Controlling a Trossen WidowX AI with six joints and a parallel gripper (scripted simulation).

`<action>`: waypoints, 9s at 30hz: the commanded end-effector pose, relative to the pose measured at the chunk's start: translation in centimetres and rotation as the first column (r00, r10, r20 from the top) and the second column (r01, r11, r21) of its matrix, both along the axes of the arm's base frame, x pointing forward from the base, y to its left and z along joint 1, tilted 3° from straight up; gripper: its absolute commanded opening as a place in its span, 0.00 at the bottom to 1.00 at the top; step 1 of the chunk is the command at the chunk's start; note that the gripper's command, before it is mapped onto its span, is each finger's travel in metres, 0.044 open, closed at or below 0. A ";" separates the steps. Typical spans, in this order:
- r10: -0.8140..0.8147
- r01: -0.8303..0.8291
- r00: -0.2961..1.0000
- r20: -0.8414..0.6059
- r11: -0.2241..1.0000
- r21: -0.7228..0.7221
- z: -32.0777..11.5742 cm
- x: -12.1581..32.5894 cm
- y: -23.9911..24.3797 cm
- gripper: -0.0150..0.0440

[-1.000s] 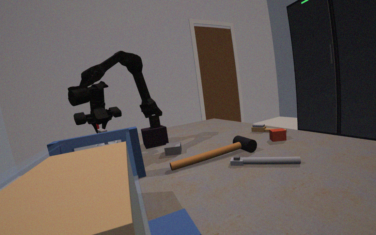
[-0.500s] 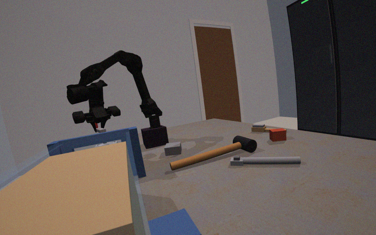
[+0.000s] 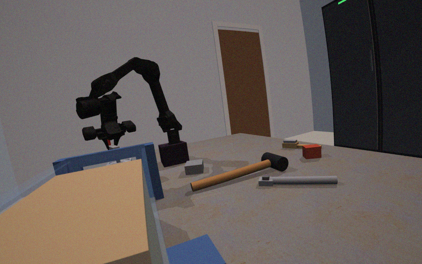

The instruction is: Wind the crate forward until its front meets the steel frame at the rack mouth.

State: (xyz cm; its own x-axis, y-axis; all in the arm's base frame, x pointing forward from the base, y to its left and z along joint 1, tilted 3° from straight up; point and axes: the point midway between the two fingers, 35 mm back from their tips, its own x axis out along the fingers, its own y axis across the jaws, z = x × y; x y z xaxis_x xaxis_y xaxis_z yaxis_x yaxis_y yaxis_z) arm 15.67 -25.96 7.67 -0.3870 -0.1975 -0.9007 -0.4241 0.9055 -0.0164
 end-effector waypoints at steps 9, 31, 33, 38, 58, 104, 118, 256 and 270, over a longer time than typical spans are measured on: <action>0.002 -0.002 1.000 -0.001 1.000 0.000 -0.9 -0.1 -0.1 0.25; 0.002 -0.002 1.000 -0.001 1.000 0.000 -1.5 0.0 -0.1 0.25; 0.002 -0.002 1.000 -0.001 1.000 0.000 -1.5 0.0 -0.1 0.25; 0.002 -0.002 1.000 -0.001 1.000 0.000 -1.6 0.0 -0.1 0.25; 0.002 -0.002 1.000 -0.001 1.000 0.001 -2.0 0.0 -0.1 0.25; 0.002 -0.002 1.000 -0.001 1.000 0.001 -3.1 0.0 -0.1 0.25; 0.002 -0.002 1.000 -0.001 1.000 0.001 -3.3 -0.1 -0.1 0.25; -0.067 0.007 0.930 0.361 0.986 0.167 8.4 0.2 0.2 0.25; -0.435 0.408 0.819 0.373 0.900 0.154 6.9 -4.1 -1.4 0.52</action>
State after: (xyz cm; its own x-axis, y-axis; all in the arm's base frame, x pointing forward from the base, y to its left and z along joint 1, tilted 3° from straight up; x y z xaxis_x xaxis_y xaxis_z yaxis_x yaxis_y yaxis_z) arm 13.65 -26.79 15.15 -0.0336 -0.0341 -0.9989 -0.1487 0.9885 -0.0287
